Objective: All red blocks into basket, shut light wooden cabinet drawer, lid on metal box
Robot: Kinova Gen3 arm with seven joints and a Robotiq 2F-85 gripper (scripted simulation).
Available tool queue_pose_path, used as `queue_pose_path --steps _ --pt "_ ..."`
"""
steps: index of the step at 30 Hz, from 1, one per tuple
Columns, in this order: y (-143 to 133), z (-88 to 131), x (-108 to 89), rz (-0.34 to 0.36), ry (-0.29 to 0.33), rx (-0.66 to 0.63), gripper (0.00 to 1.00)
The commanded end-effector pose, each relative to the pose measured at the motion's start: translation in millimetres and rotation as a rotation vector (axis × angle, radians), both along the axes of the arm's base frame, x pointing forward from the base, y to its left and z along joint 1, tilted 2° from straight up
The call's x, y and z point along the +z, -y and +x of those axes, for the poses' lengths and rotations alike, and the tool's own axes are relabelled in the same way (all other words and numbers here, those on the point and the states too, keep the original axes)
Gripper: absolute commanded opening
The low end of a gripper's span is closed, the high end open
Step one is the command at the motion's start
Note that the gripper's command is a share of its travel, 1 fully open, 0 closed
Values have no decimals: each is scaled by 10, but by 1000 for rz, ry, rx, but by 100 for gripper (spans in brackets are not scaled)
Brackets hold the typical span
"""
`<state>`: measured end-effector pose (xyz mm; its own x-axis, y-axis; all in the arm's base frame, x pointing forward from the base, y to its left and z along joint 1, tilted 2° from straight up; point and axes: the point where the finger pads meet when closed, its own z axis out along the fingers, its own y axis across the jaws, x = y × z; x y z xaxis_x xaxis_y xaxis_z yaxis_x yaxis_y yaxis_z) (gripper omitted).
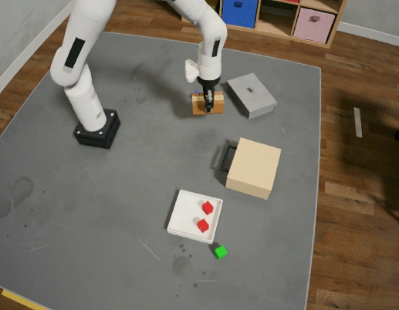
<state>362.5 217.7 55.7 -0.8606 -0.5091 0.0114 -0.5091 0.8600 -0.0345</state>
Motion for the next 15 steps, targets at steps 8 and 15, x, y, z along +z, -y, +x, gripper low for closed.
queue_pose_path --steps 8,15 --pt "3 9 -186 1 2 0 67" --pt "10 12 -350 1 2 0 67"
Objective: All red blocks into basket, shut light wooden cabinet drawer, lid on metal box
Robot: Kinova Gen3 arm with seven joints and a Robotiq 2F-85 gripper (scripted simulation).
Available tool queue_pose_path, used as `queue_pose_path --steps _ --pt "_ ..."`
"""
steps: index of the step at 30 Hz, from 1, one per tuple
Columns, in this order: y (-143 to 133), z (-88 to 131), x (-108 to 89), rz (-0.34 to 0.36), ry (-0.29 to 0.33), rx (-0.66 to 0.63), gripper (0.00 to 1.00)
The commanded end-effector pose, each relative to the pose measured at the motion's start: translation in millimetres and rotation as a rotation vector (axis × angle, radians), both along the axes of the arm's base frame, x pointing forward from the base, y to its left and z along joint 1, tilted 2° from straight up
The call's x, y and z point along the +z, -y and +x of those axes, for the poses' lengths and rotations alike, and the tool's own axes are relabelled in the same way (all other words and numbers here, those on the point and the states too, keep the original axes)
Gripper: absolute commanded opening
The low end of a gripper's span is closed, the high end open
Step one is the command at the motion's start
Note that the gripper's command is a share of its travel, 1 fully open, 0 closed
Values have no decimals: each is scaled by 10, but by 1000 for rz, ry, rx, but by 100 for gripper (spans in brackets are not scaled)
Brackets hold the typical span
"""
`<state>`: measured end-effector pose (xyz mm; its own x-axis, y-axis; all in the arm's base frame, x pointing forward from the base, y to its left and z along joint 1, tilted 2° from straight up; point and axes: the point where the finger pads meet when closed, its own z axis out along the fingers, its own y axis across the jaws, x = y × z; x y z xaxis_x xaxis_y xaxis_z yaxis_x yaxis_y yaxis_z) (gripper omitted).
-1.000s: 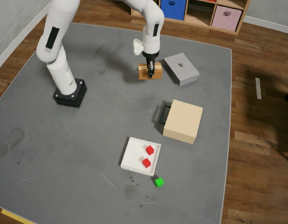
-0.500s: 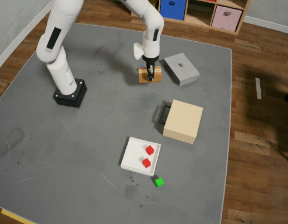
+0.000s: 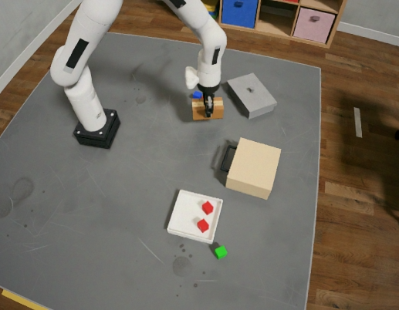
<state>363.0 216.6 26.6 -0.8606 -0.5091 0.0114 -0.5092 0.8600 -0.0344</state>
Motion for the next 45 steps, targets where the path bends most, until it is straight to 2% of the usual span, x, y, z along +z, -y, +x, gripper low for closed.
queue_pose_path --steps 1,19,35,45 --pt "-1 7 -82 1 2 0 67" --pt "12 15 -434 1 2 0 67" --pt "20 19 -655 1 2 0 67" --pt "23 21 -726 1 2 0 67"
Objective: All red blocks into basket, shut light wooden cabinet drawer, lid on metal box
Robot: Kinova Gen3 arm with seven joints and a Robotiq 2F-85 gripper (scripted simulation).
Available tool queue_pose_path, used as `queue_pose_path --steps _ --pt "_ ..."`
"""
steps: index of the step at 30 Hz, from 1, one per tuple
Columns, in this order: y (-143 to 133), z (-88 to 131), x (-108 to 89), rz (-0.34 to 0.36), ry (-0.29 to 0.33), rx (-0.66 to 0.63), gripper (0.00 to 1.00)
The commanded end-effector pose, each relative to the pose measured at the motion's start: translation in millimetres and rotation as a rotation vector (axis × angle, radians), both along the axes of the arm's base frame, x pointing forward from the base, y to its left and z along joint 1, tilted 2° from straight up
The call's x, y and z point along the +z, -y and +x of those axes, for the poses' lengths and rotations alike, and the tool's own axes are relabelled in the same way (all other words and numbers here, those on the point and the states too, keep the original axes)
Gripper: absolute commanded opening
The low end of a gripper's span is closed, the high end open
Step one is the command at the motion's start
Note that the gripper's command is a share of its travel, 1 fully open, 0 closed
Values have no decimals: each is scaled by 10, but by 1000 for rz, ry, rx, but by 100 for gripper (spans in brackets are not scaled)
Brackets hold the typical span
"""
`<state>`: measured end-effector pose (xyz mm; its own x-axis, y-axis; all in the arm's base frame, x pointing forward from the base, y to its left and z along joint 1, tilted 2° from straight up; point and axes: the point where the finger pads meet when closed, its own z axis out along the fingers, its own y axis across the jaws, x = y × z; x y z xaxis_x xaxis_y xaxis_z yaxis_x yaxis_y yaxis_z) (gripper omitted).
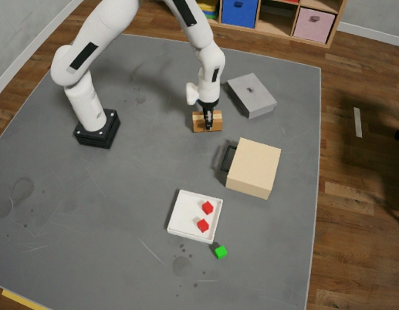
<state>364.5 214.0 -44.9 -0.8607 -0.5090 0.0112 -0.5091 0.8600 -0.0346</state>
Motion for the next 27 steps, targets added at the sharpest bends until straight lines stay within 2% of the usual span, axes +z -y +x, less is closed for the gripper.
queue_pose_path --steps 1,27 --pt "-3 6 -18 1 2 0 67" --pt "-2 6 -51 1 2 0 67"
